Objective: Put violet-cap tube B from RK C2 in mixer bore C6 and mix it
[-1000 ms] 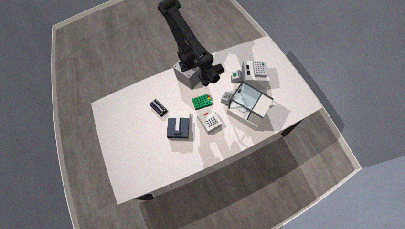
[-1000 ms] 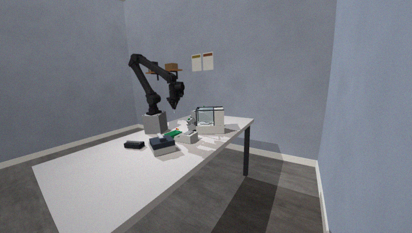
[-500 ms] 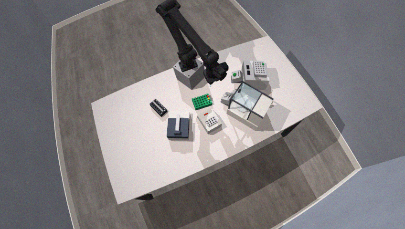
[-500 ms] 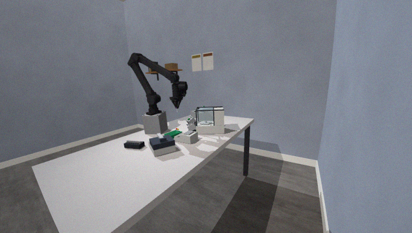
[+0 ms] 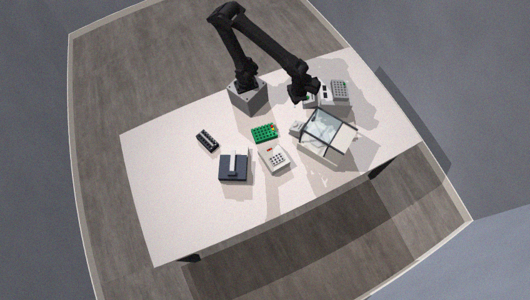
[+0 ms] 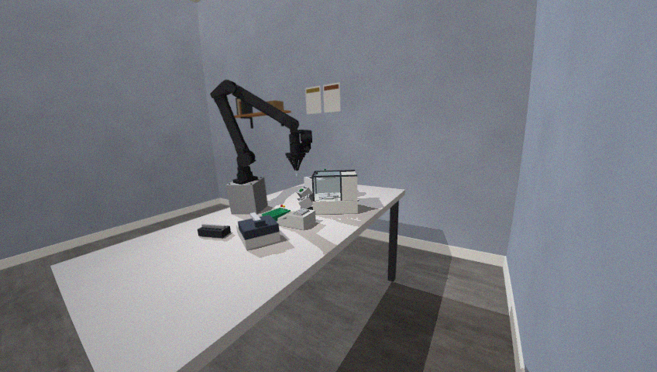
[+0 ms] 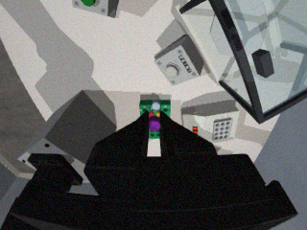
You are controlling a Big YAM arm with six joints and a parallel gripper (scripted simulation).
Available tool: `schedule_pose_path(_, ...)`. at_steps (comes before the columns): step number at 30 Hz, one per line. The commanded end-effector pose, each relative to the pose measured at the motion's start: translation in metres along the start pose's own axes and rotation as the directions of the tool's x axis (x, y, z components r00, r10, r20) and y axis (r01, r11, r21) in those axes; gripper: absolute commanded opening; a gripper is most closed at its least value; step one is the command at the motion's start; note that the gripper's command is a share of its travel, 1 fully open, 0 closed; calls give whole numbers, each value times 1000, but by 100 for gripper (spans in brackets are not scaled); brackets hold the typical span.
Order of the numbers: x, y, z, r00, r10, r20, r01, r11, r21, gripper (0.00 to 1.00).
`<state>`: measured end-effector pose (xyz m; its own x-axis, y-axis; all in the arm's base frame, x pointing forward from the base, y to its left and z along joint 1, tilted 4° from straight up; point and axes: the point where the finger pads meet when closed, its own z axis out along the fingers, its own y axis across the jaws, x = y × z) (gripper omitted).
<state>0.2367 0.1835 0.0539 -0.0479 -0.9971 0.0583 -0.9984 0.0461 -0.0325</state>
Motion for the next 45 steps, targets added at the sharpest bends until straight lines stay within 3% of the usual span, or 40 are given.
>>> schedule_pose_path(1,-51,-17,-15,995,92,39,-93,995,44,9)
schedule_pose_path(7,-100,-11,-14,990,136,33,-137,990,32,9)
schedule_pose_path(9,-100,-11,-14,990,136,33,-137,990,32,9)
schedule_pose_path(24,-223,1,-12,968,248,31,-248,969,16,9)
schedule_pose_path(26,-223,1,-12,968,248,31,-248,969,16,9)
schedule_pose_path(38,-323,8,-12,942,334,34,-335,942,9,9)
schedule_pose_path(43,-325,9,-12,942,334,34,-335,942,8,9)
schedule_pose_path(44,-301,4,-15,934,357,20,-357,934,7,9)
schedule_pose_path(45,-300,4,-15,934,357,20,-357,934,7,9)
